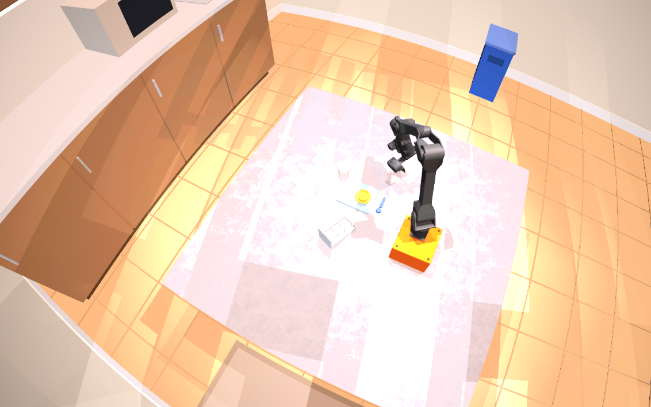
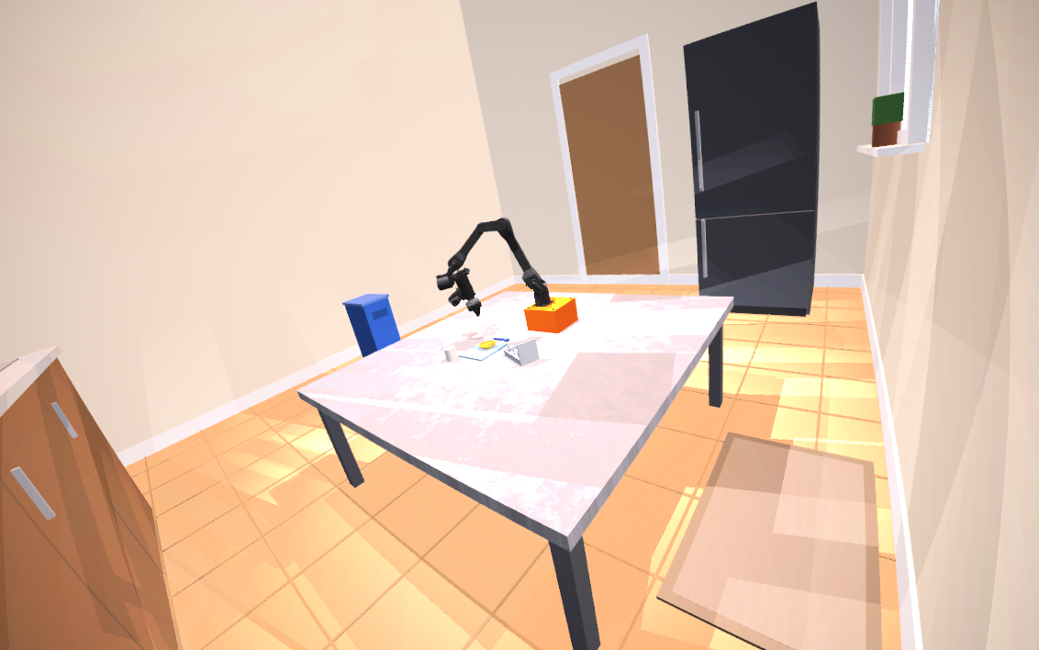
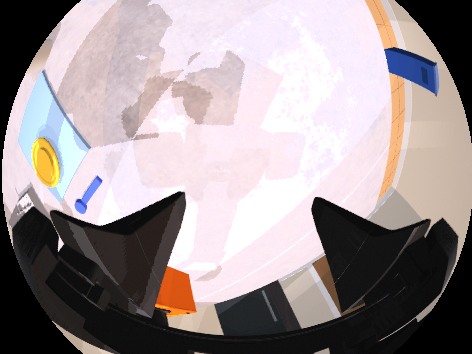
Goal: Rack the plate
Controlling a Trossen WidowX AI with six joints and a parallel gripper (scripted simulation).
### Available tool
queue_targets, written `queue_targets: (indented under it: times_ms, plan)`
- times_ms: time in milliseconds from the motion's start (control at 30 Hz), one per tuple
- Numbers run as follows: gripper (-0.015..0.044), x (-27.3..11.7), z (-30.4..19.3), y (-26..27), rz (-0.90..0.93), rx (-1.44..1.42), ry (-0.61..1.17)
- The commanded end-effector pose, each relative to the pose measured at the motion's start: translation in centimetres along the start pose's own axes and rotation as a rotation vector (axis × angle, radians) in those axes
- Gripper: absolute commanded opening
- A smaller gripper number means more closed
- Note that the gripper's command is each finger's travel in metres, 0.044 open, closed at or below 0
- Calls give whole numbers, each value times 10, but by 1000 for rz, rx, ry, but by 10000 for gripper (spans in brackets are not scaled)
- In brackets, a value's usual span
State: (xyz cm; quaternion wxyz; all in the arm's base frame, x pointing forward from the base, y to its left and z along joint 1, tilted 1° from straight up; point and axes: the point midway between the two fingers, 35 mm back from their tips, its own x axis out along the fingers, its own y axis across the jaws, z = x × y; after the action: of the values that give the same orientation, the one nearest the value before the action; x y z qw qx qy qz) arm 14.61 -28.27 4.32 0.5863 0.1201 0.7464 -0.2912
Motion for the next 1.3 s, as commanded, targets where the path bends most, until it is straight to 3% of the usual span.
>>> queue_targets:
  times_ms: [0, 300, 567, 1267]
  plan:
    - [400, -9, 14, 44, 44, -115, -65]
    - [400, -32, 26, 147, 149, -368, -202]
    - [400, -47, 7, 227, 247, -585, -286]
    - [400, -24, 11, 236, 249, -590, -287]
